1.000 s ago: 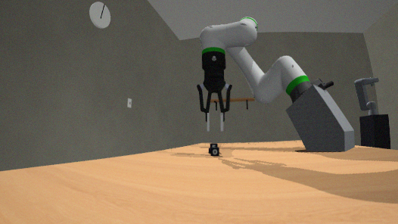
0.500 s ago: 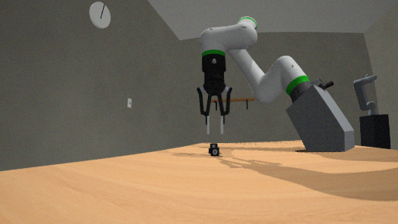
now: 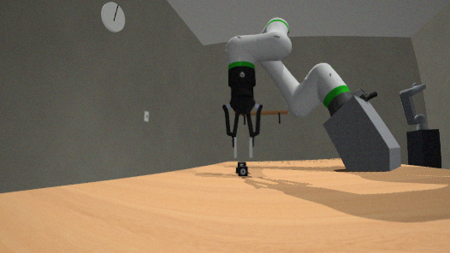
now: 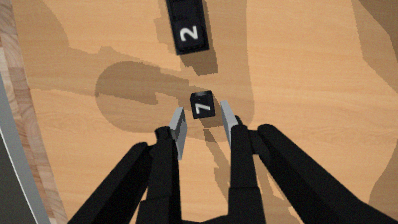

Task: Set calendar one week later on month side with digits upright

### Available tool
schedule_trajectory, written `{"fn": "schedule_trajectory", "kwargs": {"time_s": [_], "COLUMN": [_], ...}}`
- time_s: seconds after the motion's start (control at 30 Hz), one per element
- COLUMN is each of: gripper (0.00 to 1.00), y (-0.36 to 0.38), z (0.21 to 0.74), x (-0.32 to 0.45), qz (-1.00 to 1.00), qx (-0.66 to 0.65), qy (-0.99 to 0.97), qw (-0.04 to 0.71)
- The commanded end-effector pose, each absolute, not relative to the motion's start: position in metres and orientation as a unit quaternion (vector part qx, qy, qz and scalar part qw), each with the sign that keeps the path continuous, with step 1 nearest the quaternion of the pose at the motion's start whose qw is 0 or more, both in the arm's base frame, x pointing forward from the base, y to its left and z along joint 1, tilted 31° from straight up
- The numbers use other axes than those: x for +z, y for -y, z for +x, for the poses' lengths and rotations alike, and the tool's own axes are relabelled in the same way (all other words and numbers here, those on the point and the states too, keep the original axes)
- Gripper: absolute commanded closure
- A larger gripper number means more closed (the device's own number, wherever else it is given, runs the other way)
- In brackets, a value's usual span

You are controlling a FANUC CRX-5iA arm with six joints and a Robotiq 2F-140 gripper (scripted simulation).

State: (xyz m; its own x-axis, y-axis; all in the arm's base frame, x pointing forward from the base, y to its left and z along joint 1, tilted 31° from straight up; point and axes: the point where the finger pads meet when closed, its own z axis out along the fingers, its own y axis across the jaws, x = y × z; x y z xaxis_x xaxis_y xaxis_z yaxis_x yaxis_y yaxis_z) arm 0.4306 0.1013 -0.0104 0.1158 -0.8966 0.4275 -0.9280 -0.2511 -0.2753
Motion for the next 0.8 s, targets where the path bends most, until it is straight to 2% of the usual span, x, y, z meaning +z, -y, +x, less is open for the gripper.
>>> {"fn": "schedule_trajectory", "kwargs": {"time_s": [0.0, 0.77], "gripper": [0.72, 0.72], "y": [-0.100, -0.094], "z": [0.433, 0.438], "x": [-0.015, -0.027], "qz": [0.746, 0.746], "qx": [0.262, 0.262], "qy": [0.611, 0.611], "qw": [0.030, 0.030]}}
